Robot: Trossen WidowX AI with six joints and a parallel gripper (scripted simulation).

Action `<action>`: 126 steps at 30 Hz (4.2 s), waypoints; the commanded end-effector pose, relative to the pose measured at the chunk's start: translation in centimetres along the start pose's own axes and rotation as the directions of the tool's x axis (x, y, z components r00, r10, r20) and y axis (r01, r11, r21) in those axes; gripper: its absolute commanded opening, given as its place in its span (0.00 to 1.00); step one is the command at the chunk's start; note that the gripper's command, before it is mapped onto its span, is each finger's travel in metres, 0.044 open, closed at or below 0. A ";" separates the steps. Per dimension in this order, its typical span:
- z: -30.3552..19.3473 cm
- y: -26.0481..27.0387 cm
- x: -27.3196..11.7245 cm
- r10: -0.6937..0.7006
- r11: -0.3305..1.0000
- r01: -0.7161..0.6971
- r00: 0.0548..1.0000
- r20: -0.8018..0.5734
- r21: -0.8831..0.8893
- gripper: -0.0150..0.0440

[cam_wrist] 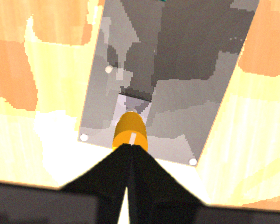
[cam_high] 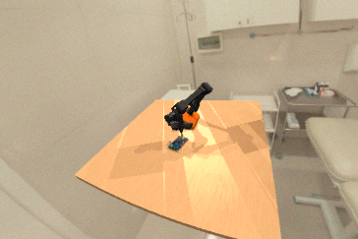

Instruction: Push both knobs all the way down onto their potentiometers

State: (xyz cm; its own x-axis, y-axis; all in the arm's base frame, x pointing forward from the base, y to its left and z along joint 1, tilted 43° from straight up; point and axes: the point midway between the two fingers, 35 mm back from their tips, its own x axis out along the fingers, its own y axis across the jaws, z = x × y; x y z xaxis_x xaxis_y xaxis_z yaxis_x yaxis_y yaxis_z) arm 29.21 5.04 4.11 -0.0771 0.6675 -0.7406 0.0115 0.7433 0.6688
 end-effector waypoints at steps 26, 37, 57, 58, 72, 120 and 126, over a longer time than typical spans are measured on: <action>0.0 0.0 0.5 0.003 1.000 -0.003 1.000 0.001 0.004 0.25; 0.0 0.0 0.6 0.003 1.000 -0.003 1.000 0.001 0.004 0.25; 0.0 0.0 1.2 0.004 1.000 -0.004 1.000 0.001 0.004 0.25; 0.0 0.0 1.2 0.004 1.000 -0.004 1.000 0.001 0.004 0.25; 0.0 0.0 1.6 0.004 1.000 -0.004 1.000 0.001 0.004 0.25; 0.0 0.0 2.5 0.004 1.000 -0.004 1.000 0.001 0.004 0.25; 0.0 0.0 2.5 0.004 1.000 -0.004 1.000 0.001 0.004 0.25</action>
State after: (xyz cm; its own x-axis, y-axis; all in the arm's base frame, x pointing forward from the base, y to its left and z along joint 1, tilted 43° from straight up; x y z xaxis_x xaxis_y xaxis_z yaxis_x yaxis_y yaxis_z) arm 28.95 6.01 2.81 -0.0668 0.6698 -0.7396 0.0322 0.7423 0.6693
